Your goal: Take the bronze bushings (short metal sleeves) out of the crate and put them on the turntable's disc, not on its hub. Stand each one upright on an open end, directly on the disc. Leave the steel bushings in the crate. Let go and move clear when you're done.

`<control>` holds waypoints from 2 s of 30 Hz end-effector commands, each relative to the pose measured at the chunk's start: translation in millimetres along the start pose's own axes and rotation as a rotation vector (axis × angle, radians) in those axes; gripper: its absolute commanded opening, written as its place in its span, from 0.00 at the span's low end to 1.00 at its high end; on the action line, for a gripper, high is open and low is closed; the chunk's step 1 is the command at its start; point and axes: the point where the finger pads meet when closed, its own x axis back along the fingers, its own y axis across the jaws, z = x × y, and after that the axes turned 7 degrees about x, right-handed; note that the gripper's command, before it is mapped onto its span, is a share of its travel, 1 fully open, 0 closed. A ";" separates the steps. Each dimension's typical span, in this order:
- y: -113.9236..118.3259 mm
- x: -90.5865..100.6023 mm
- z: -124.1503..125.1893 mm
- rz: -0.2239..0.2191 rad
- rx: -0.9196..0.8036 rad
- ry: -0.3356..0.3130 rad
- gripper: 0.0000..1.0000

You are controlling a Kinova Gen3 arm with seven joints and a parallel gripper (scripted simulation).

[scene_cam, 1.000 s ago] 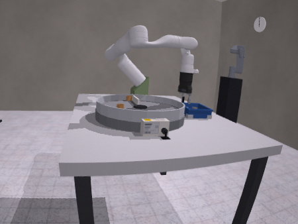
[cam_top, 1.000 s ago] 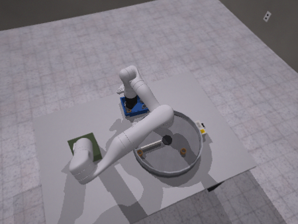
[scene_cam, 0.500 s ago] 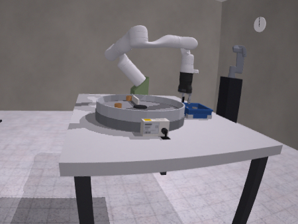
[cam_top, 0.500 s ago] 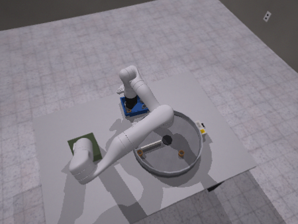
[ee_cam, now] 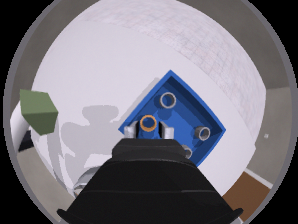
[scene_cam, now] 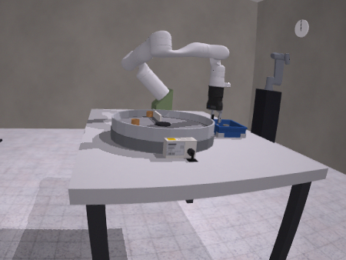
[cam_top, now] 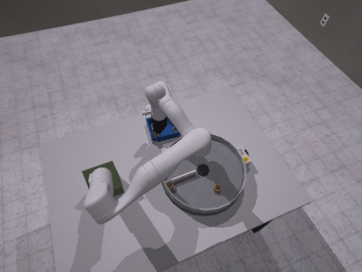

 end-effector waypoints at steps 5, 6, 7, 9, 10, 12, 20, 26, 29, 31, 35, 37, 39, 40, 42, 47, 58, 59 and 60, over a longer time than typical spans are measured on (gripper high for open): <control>-0.4 -10.6 0.8 0.000 -0.004 0.003 0.76; -0.4 -10.7 0.8 0.000 -0.004 0.003 0.76; -0.3 -10.8 0.8 0.000 -0.004 0.003 0.76; -0.3 -10.8 0.8 0.000 -0.004 0.003 0.76; -0.3 -10.8 0.8 0.000 -0.004 0.003 0.76; -0.3 -10.8 0.8 0.000 -0.004 0.003 0.76; -0.3 -10.8 0.8 0.000 -0.004 0.003 0.76; -0.3 -10.8 0.8 0.000 -0.004 0.003 0.76; -0.3 -10.8 0.8 0.000 -0.004 0.003 0.76; -0.3 -10.8 0.8 0.000 -0.004 0.003 0.76; -0.3 -10.8 0.8 0.000 -0.004 0.003 0.76; -0.3 -10.8 0.8 0.000 -0.004 0.003 0.76; -0.3 -10.8 0.8 0.000 -0.004 0.003 0.76; -0.3 -10.8 0.8 0.000 -0.004 0.003 0.76; -0.3 -10.8 0.8 0.000 -0.004 0.003 0.76; -0.5 -12.2 0.8 0.000 -0.004 0.003 0.76; -0.7 -27.2 0.9 0.000 -0.005 0.003 0.76; -0.8 -28.8 1.0 0.000 -0.005 0.003 0.76; -0.7 -30.3 0.9 0.000 -0.005 0.003 0.76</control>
